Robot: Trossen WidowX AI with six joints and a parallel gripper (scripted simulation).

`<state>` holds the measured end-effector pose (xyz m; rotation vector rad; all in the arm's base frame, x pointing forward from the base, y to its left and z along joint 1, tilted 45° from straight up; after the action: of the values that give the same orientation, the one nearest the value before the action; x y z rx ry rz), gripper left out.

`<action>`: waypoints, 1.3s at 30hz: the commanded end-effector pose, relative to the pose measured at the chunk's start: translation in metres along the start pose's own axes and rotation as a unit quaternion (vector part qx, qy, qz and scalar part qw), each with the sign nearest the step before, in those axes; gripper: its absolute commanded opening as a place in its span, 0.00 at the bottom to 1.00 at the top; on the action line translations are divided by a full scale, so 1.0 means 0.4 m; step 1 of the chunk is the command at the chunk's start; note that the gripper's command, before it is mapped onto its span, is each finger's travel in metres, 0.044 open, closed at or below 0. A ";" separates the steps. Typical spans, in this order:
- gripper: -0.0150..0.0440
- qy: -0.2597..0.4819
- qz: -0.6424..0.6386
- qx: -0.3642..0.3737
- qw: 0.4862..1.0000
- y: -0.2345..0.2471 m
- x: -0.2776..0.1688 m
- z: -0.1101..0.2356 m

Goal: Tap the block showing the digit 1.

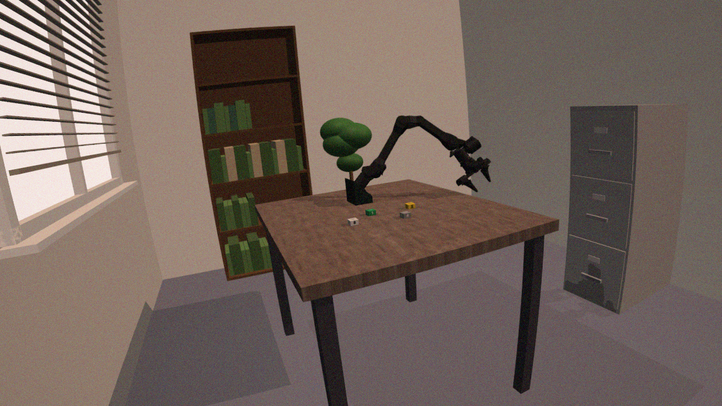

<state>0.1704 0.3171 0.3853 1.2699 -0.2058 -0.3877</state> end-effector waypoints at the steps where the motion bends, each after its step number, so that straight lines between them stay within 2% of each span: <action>1: 0.93 -0.049 0.043 -0.046 0.997 -0.045 0.114 -0.029; 9: 0.93 -0.089 0.137 -0.177 0.971 -0.169 0.353 -0.056; 18: 0.93 -0.071 0.195 -0.309 0.928 -0.339 0.608 0.005; 29: 0.93 0.013 0.211 -0.404 0.890 -0.574 0.844 0.187; 39: 0.93 0.102 0.202 -0.407 0.885 -0.791 0.953 0.407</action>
<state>0.4119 -0.0304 0.1177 0.3830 -0.1265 0.0168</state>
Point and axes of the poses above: the point midway between the two fingers, 35 mm back from their tips, its own z axis back along the fingers, its own y axis across the jaws, x = y × z, the point moved 8 cm from there along z, back along the fingers, and after that the axes turned 9 degrees about -z, right-handed, at the moved point
